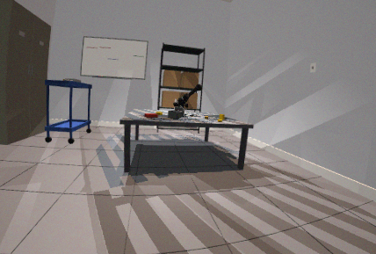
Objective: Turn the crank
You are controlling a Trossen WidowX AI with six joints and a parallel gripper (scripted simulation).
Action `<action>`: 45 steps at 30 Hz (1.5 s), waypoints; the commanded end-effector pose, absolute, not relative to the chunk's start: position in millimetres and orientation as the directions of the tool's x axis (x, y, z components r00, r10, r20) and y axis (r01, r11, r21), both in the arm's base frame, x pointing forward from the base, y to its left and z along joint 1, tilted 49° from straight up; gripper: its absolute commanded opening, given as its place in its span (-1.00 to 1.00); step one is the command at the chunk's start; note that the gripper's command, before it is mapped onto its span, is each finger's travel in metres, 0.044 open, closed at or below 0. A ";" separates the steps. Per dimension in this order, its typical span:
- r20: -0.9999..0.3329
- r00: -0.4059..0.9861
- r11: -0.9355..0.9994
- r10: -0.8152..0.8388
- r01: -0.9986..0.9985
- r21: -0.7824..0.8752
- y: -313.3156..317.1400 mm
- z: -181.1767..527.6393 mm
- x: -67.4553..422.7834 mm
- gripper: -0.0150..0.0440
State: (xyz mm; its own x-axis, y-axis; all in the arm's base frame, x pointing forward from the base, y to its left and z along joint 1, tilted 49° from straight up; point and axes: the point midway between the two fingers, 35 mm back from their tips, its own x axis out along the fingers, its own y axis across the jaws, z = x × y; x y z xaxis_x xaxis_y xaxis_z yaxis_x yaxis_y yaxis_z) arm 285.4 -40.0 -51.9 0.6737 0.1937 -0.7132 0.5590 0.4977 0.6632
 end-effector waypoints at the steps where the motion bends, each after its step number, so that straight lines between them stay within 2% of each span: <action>1: -0.713 0.674 0.498 0.194 0.559 0.663 -40.0 -51.9 285.4 -0.49; 3: -0.713 0.674 0.498 0.194 0.559 0.663 -40.0 -51.9 285.4 -0.49; 20: -0.713 0.674 0.498 0.194 0.559 0.663 -40.0 -51.9 285.4 1.00; 39: -0.714 0.674 0.500 0.190 0.559 0.661 -81.4 -16.0 279.6 1.00; 45: -0.719 0.670 0.501 0.184 0.566 0.655 -112.5 7.3 276.8 1.00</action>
State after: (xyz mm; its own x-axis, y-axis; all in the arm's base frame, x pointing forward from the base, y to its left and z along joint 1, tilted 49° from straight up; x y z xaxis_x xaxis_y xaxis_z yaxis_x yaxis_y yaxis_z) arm 276.1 -100.5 -5.8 0.6603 0.1879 -0.7272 0.5766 0.4935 0.6511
